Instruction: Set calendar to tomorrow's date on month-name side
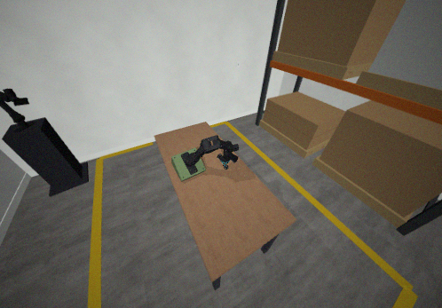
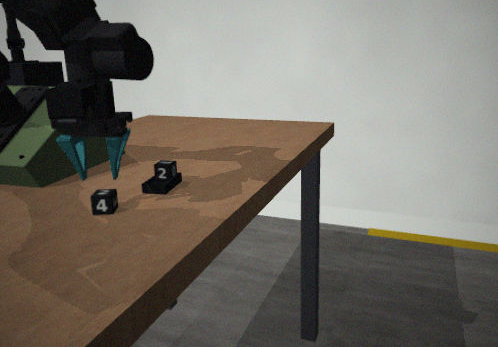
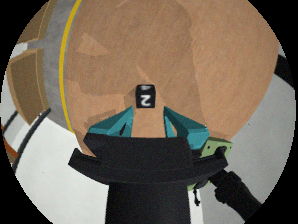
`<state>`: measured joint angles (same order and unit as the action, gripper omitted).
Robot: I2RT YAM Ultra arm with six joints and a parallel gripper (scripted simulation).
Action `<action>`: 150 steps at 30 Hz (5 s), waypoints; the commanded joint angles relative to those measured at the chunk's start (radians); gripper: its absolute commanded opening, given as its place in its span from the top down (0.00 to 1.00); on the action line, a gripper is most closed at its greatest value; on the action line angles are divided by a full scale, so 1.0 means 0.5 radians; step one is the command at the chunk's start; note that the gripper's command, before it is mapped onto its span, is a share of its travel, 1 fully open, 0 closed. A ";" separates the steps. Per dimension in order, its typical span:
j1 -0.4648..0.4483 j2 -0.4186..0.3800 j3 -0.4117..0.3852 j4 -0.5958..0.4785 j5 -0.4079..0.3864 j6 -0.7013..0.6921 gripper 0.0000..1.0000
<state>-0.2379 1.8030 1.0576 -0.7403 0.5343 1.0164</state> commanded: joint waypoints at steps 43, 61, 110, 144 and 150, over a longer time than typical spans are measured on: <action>0.519 -0.113 -0.451 0.546 0.953 0.251 0.53; 0.644 0.035 -0.739 1.263 1.408 0.046 0.53; 0.570 0.238 -0.941 2.044 1.470 -0.328 0.53; 0.396 0.646 -1.056 2.987 1.368 -0.771 0.53; 0.393 0.655 -1.057 3.003 1.366 -0.778 0.53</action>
<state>-0.0444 2.1342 0.5293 0.7494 1.2156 0.6304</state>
